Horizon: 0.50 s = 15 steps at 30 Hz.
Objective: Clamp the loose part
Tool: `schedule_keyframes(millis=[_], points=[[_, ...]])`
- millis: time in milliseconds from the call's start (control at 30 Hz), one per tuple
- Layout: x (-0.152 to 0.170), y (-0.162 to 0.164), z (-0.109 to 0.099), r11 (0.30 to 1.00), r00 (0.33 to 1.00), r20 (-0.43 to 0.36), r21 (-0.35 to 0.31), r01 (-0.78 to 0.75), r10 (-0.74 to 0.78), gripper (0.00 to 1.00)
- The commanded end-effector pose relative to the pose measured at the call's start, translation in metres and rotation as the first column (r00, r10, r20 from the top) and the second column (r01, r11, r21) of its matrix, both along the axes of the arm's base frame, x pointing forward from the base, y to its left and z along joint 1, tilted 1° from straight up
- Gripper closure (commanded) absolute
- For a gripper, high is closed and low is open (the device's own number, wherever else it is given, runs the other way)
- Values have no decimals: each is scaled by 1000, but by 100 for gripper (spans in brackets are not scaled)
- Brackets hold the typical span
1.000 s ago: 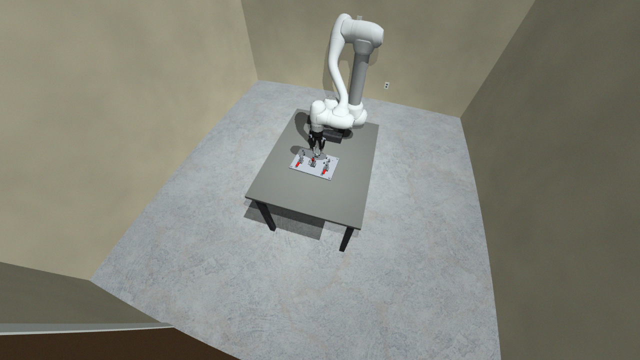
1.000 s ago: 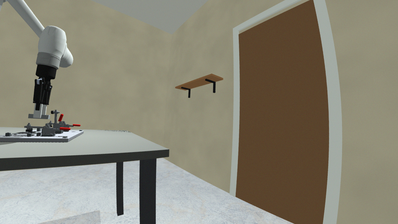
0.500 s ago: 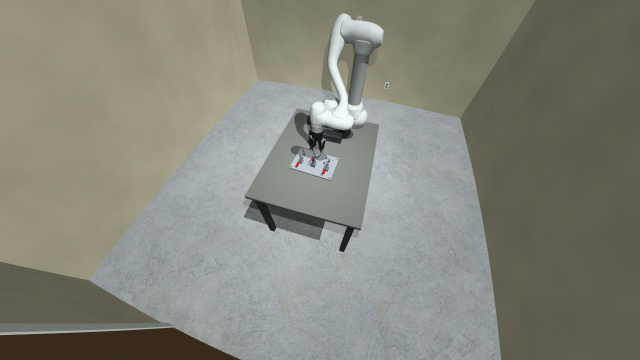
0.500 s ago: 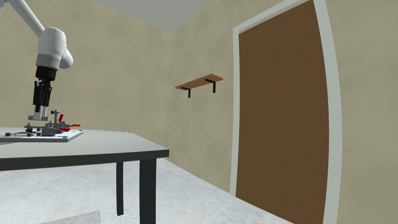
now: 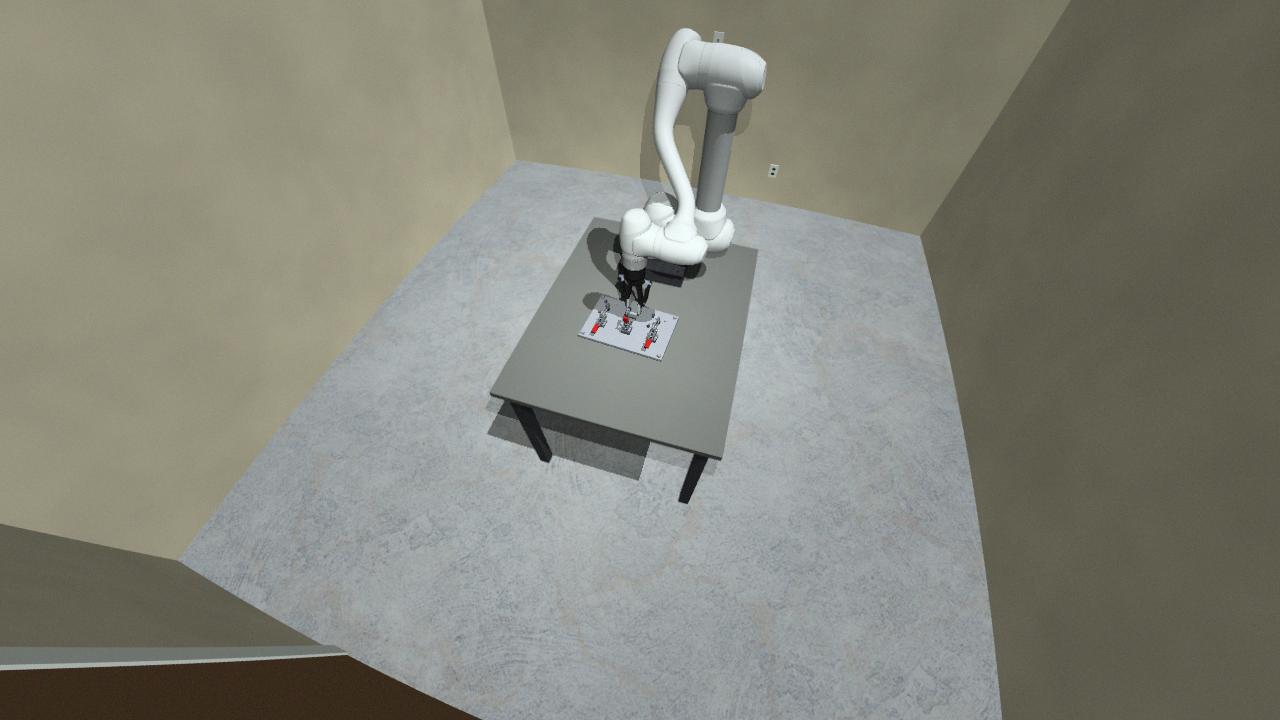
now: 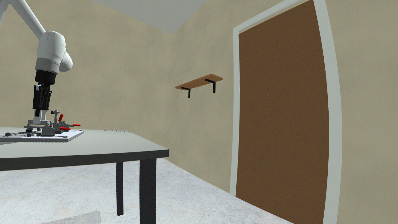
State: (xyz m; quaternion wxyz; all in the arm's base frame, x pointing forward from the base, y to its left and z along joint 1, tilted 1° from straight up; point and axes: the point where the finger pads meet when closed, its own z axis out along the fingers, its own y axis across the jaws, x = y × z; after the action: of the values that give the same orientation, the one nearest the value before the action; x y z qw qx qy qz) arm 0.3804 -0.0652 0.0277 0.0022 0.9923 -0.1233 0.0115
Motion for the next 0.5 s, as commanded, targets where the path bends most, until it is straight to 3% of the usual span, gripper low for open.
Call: schedule_keyframes(millis=[0,467], points=[[0,0,-5,1000,1000,0,0,0,0,90],[2,0,-21,1000,1000,0,0,0,0,90]])
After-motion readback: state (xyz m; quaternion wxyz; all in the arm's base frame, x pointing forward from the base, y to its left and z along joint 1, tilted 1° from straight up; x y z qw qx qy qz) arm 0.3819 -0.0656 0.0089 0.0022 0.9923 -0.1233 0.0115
